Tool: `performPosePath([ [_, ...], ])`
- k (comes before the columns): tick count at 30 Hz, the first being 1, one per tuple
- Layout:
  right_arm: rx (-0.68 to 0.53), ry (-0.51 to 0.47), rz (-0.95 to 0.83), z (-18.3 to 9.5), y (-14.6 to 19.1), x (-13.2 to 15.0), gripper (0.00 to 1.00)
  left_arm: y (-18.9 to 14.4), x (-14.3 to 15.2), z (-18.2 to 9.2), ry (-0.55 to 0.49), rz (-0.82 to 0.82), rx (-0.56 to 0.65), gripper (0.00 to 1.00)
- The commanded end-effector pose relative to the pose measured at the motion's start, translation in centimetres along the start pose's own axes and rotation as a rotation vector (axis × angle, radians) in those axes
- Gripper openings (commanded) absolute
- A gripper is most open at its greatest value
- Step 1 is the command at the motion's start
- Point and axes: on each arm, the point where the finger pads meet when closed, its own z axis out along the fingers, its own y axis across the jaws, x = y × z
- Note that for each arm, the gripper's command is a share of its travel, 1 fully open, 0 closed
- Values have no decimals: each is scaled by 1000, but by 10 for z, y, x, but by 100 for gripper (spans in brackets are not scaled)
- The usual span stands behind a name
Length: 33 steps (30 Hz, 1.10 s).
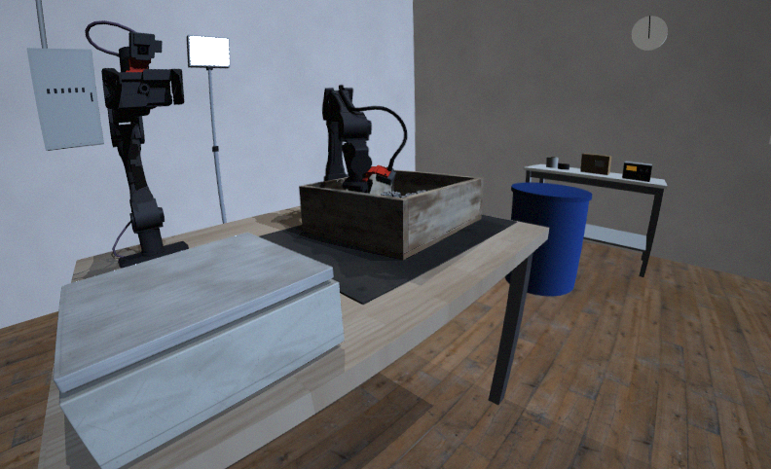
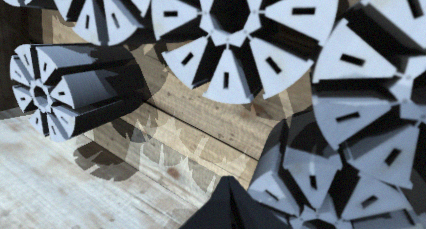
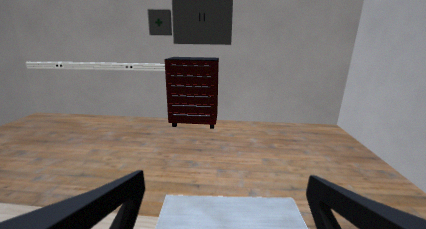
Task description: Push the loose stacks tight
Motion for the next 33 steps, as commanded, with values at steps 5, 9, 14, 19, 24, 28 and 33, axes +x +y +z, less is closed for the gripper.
performPosePath([
  [5, 5, -76, 11, -3, 0, -33, 100, -17, -11, -23, -69, -30, 125, 1],
  [9, 5, -76, 11, -3, 0, -33, 100, -5, -1, -4, -28, -14, 73, 1],
  [14, 5, -76, 11, -3, 0, -33, 100, -11, -10, -13, -50, -23, 98, 1],
  [19, 5, -76, 11, -3, 0, -33, 100, -10, -8, -14, -53, -23, 97, 1],
  [24, 5, -76, 11, -3, 0, -33, 100, -7, -10, -12, -60, -21, 84, 1],
  [28, 5, -76, 11, -3, 0, -33, 100, -9, -17, -21, -85, -33, 103, 1],
  [33, 5, -76, 11, -3, 0, -33, 100, -8, -15, -18, -82, -25, 94, 1],
])
